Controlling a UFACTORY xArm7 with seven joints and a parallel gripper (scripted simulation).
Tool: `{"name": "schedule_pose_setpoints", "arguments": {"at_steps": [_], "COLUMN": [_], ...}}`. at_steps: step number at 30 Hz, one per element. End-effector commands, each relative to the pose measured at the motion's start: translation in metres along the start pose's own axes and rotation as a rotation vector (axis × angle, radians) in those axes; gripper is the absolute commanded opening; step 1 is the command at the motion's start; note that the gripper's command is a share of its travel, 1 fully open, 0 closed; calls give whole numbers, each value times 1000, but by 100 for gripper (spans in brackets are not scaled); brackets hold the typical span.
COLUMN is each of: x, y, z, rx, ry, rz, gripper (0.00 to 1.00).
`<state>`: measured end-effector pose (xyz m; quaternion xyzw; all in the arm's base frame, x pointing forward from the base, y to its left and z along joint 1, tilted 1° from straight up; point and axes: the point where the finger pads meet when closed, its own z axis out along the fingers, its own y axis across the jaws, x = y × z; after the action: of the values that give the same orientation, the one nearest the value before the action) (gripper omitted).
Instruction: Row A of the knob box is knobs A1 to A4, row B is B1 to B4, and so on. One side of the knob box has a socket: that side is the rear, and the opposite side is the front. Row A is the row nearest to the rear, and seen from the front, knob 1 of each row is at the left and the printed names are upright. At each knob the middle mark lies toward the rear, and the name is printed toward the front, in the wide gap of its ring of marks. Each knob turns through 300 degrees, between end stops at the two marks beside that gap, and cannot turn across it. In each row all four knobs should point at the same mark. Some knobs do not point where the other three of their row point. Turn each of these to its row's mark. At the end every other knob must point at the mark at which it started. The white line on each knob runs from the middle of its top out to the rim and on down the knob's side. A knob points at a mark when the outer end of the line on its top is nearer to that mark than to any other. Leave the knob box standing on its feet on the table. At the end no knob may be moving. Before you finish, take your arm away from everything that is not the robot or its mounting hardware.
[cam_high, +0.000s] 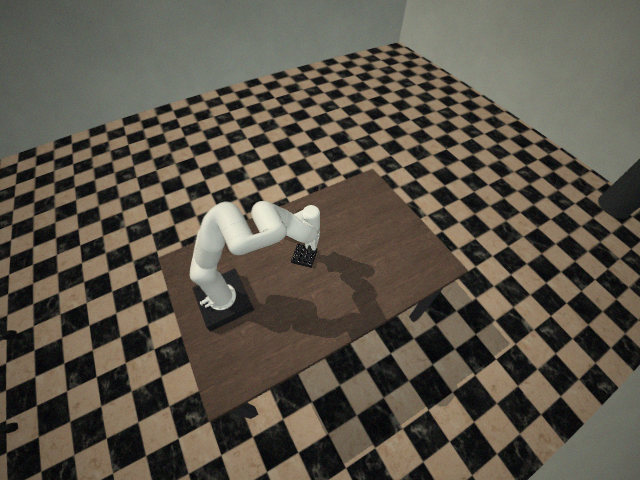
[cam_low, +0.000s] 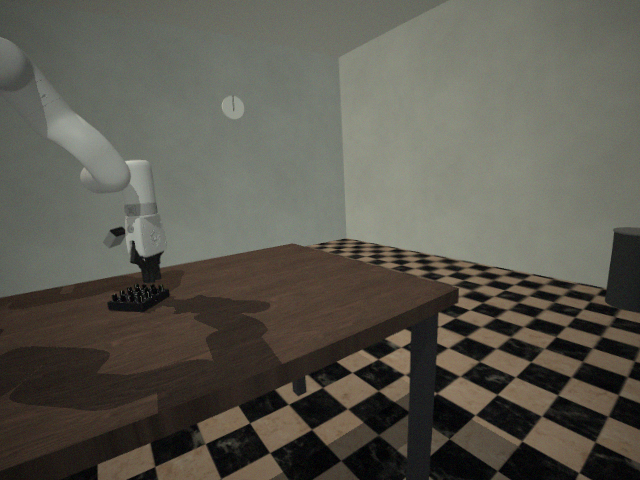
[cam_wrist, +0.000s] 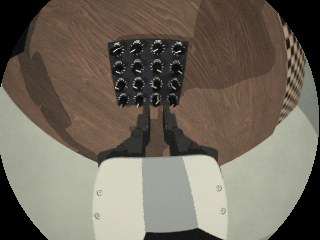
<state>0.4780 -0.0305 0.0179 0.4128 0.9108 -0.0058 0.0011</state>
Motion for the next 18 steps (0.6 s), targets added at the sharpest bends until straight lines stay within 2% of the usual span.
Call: {"name": "schedule_pose_setpoints", "arguments": {"at_steps": [1,18], "x": [-1,-1], "y": [1,1], "z": [3,15], "rx": [-3,-3], "ry": [-4,-3], "rz": [0,0], "gripper": [19,19]}}
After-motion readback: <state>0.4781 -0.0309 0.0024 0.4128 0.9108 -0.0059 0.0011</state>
